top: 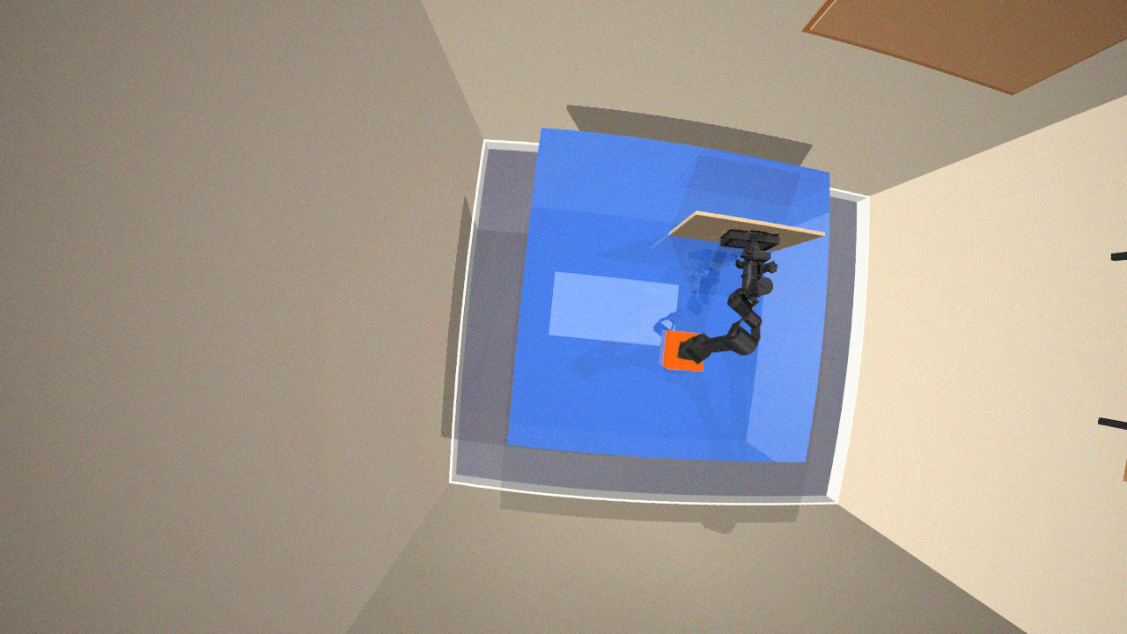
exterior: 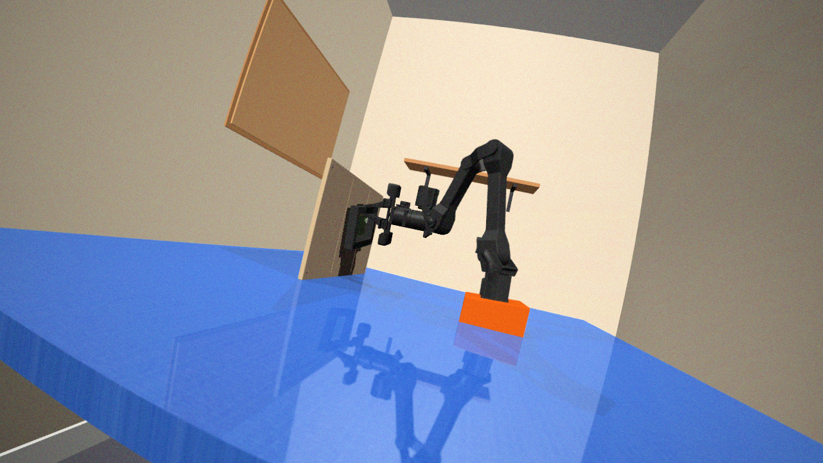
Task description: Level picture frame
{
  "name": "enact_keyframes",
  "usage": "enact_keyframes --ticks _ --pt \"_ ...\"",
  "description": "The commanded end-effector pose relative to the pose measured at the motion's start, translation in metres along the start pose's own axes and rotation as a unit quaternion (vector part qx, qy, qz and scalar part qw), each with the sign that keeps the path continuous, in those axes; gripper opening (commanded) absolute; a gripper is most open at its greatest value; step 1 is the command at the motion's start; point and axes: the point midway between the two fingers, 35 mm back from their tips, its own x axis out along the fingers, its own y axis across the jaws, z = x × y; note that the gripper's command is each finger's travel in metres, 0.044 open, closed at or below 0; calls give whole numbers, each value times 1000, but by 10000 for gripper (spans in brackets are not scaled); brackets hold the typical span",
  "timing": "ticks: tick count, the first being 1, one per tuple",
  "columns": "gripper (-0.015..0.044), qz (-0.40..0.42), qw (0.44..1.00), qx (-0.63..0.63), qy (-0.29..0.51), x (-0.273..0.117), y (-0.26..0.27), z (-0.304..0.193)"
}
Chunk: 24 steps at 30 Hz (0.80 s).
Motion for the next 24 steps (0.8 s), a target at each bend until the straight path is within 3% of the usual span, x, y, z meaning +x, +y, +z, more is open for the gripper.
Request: enact_keyframes --ticks 1,24 --pt "0 5 1000 -4 1 1 4 1" --pt "0 2 1000 -1 0 1 -4 1"
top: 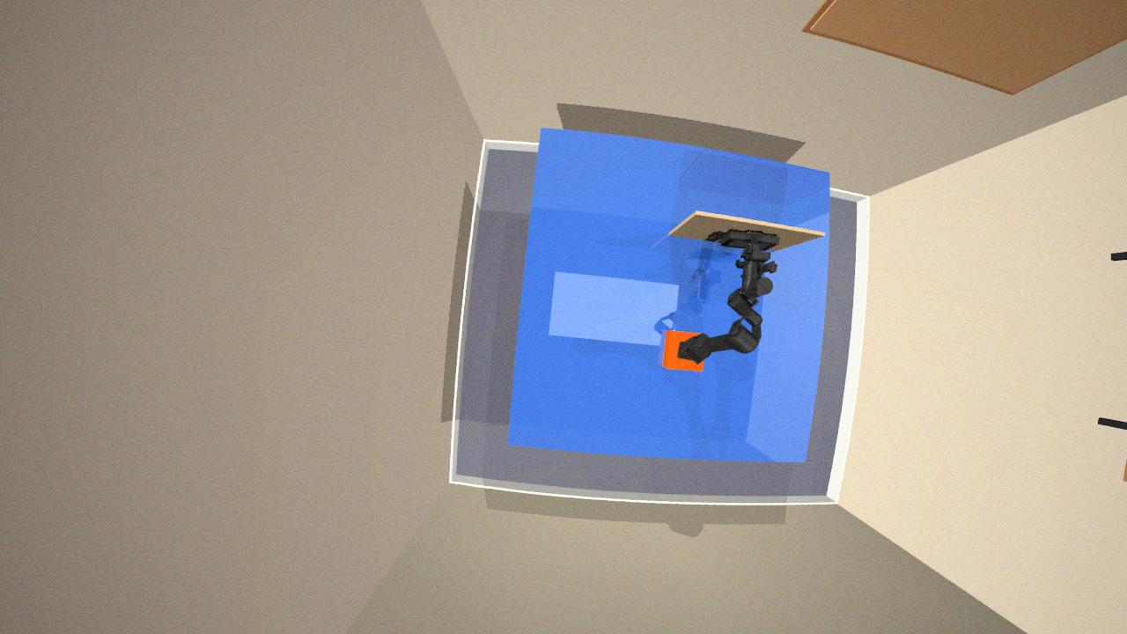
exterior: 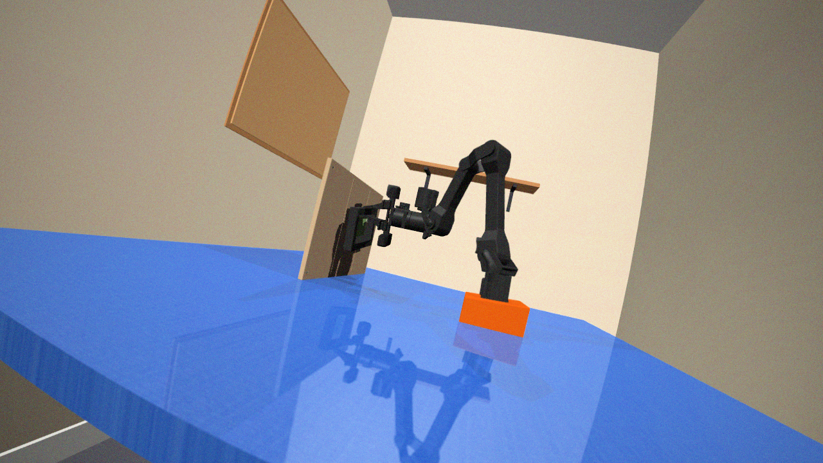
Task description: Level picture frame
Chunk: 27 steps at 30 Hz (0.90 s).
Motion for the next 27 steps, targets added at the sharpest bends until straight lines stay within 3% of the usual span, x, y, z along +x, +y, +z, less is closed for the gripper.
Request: enact_keyframes --ticks 1,27 --pt "0 0 1000 0 0 0 1 0" --pt "0 -1 999 53 1 0 -2 0"
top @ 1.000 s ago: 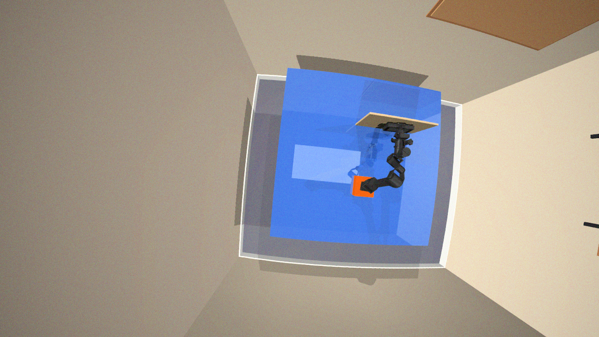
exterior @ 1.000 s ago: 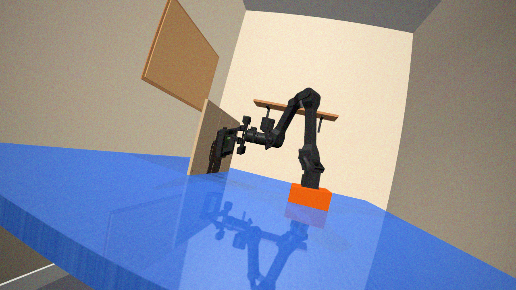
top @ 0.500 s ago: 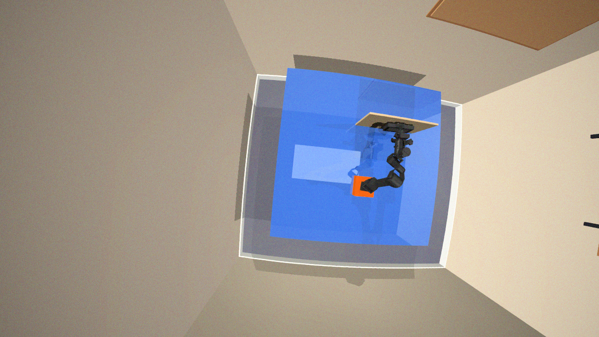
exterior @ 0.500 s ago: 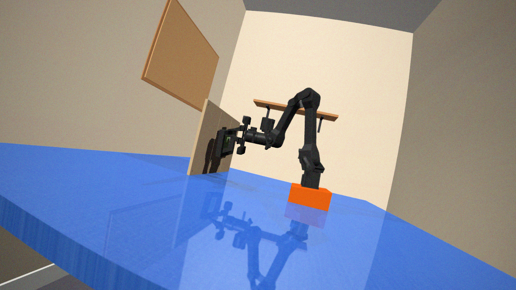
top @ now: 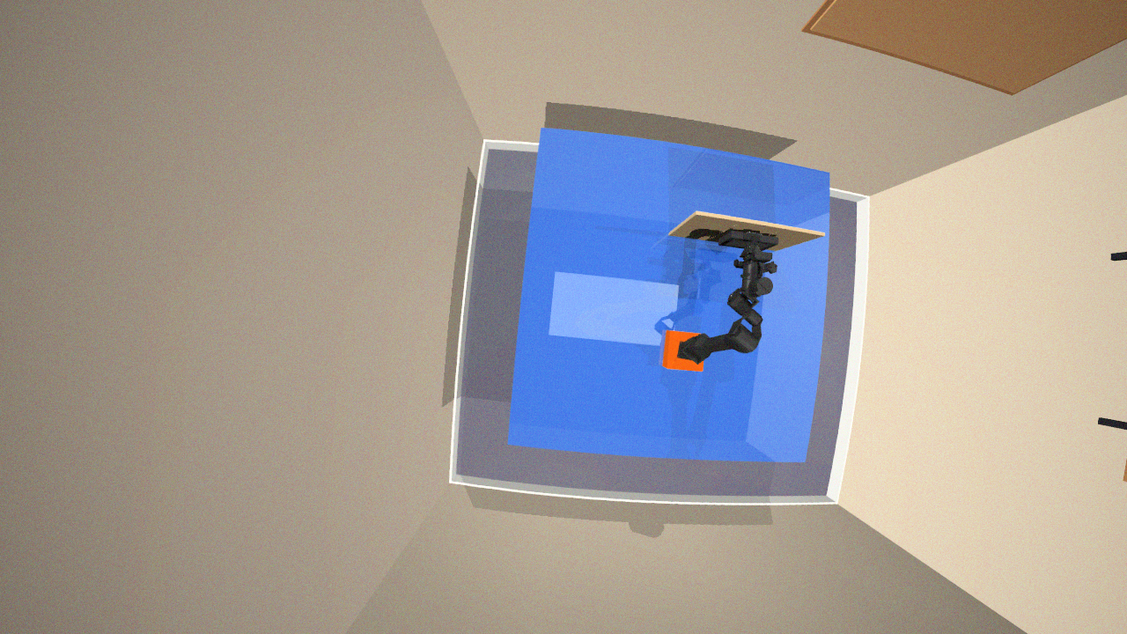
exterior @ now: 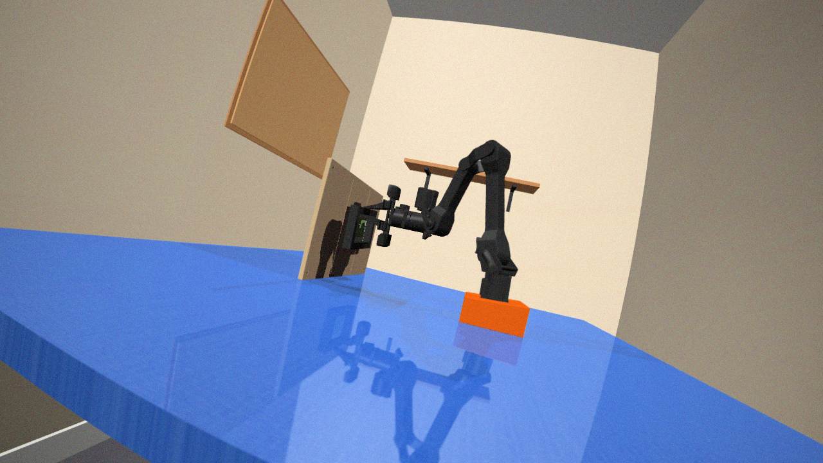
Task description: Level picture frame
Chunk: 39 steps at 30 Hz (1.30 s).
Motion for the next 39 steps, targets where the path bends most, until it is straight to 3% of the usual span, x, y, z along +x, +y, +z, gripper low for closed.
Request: enact_keyframes --ticks 1,13,23,28,35,39 --pt "0 1 1000 13 1 0 0 0" --pt "0 1 999 43 1 0 -1 0" --pt "260 0 999 34 0 0 -1 0" --pt "260 0 1000 27 1 -9 -1 2" --pt "260 2 999 -47 2 -98 -5 1" --pt "260 2 999 -39 -5 -95 -3 5"
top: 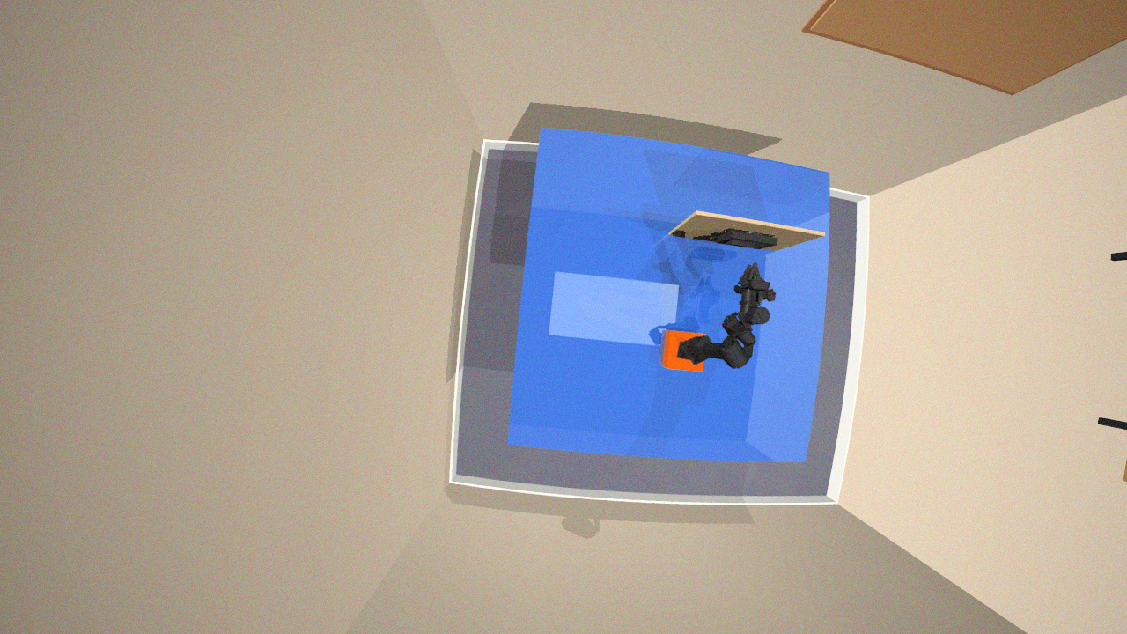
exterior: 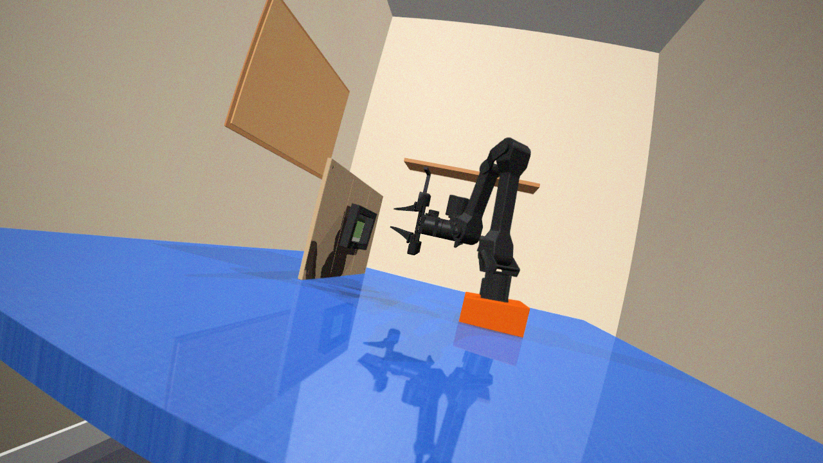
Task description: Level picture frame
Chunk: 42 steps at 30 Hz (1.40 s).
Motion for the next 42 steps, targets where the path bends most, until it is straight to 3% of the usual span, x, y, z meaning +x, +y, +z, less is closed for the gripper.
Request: enact_keyframes --ticks 1,12,42 --pt "260 2 1000 2 -1 -5 4 3" --pt "260 -2 1000 -6 6 -97 41 -9" --pt "260 -3 1000 -7 6 -99 42 -10"
